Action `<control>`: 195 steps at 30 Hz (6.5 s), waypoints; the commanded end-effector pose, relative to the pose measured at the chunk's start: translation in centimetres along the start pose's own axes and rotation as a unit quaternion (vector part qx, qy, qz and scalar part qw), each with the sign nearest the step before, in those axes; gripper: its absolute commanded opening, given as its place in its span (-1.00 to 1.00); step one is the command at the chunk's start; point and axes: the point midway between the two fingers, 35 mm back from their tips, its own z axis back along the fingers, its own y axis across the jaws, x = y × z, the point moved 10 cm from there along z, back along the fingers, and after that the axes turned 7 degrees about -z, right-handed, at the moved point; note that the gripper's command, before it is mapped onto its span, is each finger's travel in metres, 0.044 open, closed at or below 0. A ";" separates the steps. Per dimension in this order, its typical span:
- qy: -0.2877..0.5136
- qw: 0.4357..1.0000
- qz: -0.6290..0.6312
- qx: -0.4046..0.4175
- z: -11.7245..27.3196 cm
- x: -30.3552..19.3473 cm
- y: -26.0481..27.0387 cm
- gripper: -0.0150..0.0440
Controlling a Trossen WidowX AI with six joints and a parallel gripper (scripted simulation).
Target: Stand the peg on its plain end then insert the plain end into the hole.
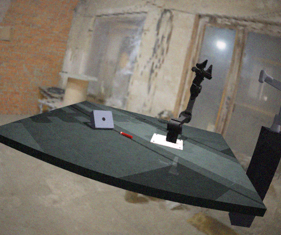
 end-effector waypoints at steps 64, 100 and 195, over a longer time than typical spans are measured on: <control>-0.580 0.545 0.222 -0.564 -8.0 46.8 -20.9 1.00; -0.537 0.191 -0.105 -0.815 18.2 56.3 -21.6 1.00; -0.527 0.172 -0.122 -0.823 26.2 55.4 -25.2 -0.32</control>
